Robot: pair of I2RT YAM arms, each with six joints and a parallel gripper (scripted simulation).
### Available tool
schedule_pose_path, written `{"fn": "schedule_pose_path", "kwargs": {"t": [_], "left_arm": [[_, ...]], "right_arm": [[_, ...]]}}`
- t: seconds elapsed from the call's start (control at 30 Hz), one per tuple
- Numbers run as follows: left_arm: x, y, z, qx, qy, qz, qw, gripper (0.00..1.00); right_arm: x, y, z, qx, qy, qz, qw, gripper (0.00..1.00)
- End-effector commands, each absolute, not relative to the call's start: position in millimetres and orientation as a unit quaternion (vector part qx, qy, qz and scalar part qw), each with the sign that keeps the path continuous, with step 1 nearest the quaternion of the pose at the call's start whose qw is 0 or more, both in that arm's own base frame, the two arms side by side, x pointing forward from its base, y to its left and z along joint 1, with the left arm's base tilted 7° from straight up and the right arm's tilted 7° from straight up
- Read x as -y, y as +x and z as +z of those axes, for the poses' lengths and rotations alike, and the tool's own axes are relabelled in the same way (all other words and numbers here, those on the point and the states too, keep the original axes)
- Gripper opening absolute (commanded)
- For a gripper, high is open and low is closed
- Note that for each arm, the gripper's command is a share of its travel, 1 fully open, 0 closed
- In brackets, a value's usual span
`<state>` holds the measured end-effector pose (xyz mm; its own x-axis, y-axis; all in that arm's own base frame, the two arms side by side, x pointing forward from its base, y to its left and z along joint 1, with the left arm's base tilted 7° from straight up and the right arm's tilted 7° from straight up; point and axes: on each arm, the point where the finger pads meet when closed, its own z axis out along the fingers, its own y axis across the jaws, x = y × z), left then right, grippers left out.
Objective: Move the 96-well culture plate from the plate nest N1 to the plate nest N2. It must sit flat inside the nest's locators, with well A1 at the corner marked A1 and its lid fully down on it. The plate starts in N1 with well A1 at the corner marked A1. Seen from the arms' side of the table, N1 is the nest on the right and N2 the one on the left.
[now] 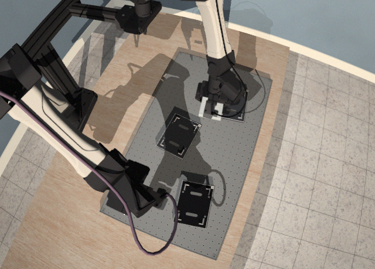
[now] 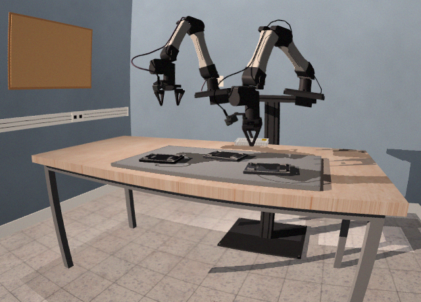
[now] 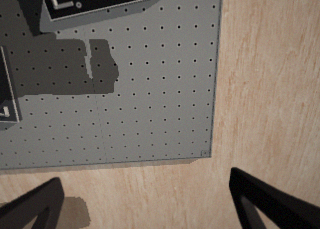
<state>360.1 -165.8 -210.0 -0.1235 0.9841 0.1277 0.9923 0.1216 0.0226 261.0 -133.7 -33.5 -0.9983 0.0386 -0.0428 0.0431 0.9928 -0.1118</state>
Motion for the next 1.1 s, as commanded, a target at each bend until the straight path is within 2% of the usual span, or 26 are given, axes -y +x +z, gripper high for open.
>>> {"fn": "schedule_pose_path", "kwargs": {"t": [0.0, 0.67, 0.87, 1.07], "left_arm": [[169.8, 395.1, -177.2, 0.743, -0.666, -0.063, 0.0, 0.0], [120.1, 431.5, -168.9, 0.743, -0.666, -0.066, 0.0, 0.0], [103.3, 420.2, -195.7, 0.742, -0.668, -0.052, 0.031, 0.0], [87.6, 432.2, -193.6, 0.742, -0.668, -0.051, 0.031, 0.0]], "right_arm": [[133.3, 263.9, -30.1, -0.998, 0.015, -0.058, 0.025, 1.0], [133.3, 263.9, -30.1, -0.998, 0.015, -0.058, 0.025, 1.0], [133.3, 263.9, -30.1, -0.998, 0.015, -0.058, 0.025, 1.0], [133.3, 263.9, -30.1, -0.998, 0.015, -0.058, 0.025, 1.0]]}}
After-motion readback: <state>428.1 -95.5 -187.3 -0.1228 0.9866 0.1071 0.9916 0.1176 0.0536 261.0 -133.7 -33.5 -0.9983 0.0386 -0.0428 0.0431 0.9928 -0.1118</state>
